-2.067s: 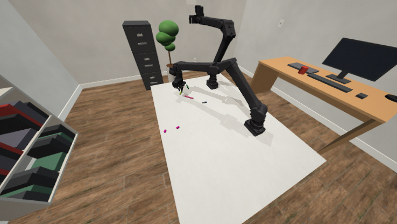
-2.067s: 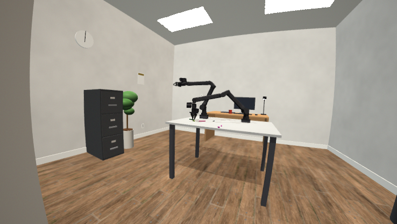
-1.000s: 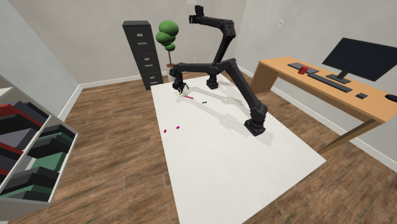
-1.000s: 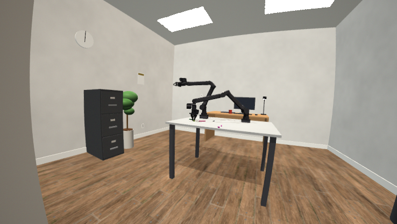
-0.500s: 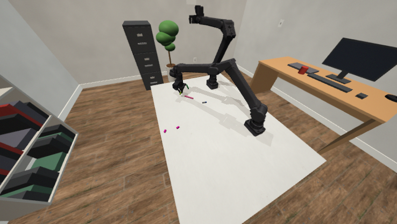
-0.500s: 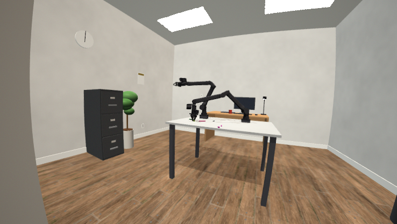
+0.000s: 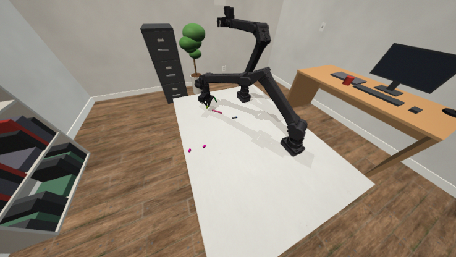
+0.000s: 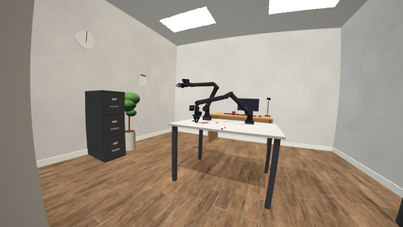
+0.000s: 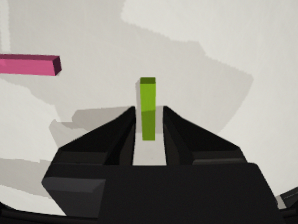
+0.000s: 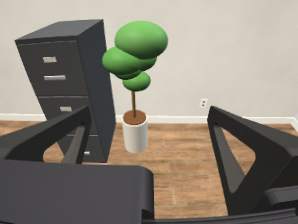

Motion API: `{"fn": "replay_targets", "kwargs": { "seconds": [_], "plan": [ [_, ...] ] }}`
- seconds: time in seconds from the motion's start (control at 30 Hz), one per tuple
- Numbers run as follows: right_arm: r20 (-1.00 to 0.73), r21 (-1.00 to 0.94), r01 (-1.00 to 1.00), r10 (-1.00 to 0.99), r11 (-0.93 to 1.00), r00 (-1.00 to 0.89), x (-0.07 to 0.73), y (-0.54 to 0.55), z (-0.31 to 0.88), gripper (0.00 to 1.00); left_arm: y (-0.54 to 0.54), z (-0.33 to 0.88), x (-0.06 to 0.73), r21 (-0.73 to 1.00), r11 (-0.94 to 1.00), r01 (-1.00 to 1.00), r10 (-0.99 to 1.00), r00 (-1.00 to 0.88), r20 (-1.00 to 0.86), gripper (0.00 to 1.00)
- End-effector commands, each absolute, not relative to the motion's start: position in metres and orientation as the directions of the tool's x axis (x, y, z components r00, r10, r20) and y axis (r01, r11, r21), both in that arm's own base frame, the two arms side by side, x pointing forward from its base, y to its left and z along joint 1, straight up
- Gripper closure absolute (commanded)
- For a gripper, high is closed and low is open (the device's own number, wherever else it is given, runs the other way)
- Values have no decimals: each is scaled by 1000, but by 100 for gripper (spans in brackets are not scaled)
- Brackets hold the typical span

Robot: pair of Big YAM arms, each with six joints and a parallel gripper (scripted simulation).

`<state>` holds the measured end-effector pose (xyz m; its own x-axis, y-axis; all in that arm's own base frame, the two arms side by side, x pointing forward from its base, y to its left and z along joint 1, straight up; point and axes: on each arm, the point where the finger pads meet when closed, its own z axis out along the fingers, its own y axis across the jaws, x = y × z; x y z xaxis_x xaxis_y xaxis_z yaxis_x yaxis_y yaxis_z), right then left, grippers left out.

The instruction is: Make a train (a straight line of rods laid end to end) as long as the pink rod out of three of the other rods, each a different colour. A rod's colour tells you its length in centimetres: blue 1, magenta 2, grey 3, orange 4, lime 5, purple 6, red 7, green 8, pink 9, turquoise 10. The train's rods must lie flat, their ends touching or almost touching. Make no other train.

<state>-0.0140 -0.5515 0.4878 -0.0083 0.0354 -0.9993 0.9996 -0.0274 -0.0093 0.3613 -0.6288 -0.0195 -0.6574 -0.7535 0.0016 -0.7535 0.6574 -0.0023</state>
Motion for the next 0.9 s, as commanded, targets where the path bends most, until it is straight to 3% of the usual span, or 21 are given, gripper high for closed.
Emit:
{"fn": "replay_targets", "kwargs": {
  "seconds": [0.0, 0.53, 0.57, 0.87],
  "plan": [
    [-1000, 0, 1000, 0, -31, 0, -17, -545, 501, 0, -630, -23, 366, -8, 643, -766, -766, -643, 2, 77],
    [-1000, 0, 1000, 0, -31, 0, -17, -545, 501, 0, -630, -23, 366, -8, 643, -766, -766, -643, 2, 77],
    [-1000, 0, 1000, 0, -31, 0, -17, -545, 501, 0, -630, -23, 366, -8, 643, -766, -766, -643, 2, 96],
    [-1000, 0, 1000, 0, -31, 0, -17, -545, 501, 0, -630, -23, 366, -8, 643, -766, -766, -643, 2, 96]
  ]
}}
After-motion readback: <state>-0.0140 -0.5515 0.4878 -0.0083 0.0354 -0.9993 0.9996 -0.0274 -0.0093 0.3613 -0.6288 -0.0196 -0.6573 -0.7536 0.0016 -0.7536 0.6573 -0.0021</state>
